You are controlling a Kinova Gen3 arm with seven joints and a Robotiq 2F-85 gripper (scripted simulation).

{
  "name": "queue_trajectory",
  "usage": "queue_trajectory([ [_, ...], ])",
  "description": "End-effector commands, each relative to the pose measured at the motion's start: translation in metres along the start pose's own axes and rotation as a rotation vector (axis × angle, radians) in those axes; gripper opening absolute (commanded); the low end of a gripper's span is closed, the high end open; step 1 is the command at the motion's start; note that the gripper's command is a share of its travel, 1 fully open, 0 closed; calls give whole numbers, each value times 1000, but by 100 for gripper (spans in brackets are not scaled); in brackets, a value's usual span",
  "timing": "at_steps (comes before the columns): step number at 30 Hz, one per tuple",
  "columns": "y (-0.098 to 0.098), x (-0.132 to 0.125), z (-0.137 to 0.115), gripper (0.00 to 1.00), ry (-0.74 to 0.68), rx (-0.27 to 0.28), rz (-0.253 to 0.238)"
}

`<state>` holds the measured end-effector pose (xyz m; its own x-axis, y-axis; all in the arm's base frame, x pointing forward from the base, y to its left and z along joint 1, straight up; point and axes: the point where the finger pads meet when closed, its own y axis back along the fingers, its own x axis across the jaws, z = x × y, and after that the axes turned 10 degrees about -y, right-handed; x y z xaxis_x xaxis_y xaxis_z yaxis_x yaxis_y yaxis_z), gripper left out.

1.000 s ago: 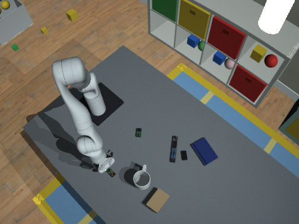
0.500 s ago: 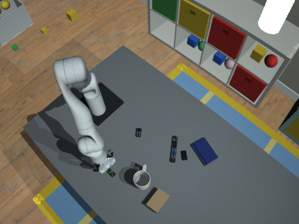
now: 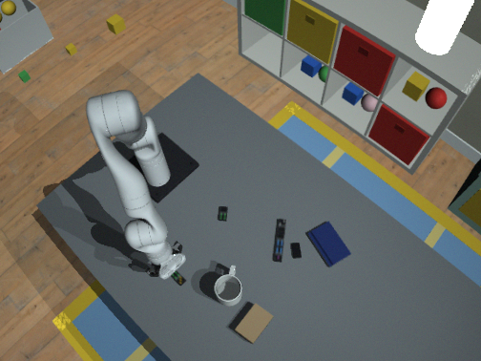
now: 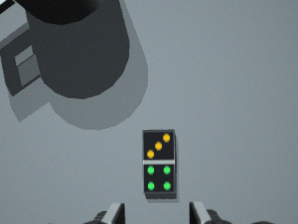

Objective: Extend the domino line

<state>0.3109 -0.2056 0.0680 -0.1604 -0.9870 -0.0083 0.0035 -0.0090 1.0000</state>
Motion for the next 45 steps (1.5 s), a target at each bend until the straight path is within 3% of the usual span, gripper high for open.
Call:
queue_trajectory([
  [1, 2, 0, 0, 47, 0, -1, 2],
  [18, 3, -8, -19, 47, -47, 3, 2],
  [24, 6, -20, -45, 47, -104, 13, 4],
  [32, 8, -53, -89, 47, -216, 19, 0],
  [34, 8, -53, -89, 47, -216, 19, 0],
  [45, 14, -133, -153, 47, -396, 25, -8],
])
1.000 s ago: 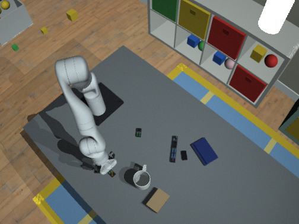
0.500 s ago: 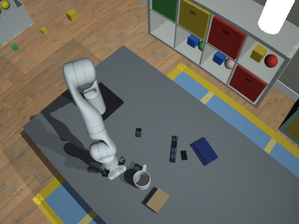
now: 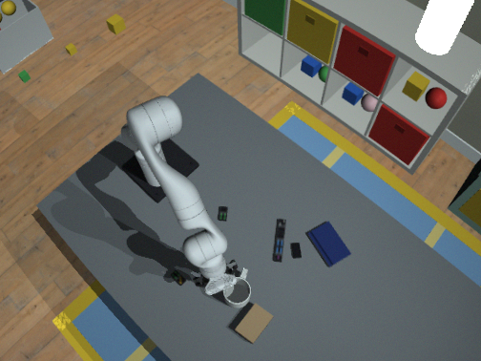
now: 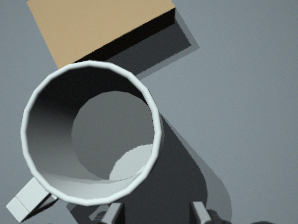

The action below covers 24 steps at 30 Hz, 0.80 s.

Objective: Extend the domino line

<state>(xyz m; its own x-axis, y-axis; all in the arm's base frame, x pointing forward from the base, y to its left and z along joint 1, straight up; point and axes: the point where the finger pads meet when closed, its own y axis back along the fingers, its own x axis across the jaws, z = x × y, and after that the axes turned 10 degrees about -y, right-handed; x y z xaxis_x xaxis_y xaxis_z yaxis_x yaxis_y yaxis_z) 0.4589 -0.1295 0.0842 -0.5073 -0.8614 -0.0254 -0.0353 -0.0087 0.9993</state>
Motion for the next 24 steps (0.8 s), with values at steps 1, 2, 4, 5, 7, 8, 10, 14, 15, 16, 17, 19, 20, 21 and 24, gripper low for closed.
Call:
queue_trajectory([
  [1, -3, -49, -7, 47, -41, -11, 7],
  [2, -3, -59, -8, 47, -57, -11, 7],
  [4, -2, -80, -9, 47, -88, -11, 6],
  [5, -2, -80, -9, 47, -88, -11, 6],
  [7, -2, -90, -9, 47, -103, -12, 6],
  [8, -2, -101, -9, 47, -118, -12, 6],
  [10, -2, -121, -8, 47, -146, -13, 7],
  [14, -1, -161, -3, 47, -196, -16, 8],
  [15, -1, -170, -2, 47, -208, -16, 9],
  [16, -1, -179, 0, 47, -219, -17, 10],
  [17, -1, -188, 3, 47, -229, -18, 11],
  [19, -1, -204, 7, 47, -249, -19, 13],
  [20, -1, -212, 10, 47, -258, -20, 14],
  [21, -1, -219, 12, 47, -266, -20, 15],
  [24, -1, -226, 14, 47, -274, -21, 16],
])
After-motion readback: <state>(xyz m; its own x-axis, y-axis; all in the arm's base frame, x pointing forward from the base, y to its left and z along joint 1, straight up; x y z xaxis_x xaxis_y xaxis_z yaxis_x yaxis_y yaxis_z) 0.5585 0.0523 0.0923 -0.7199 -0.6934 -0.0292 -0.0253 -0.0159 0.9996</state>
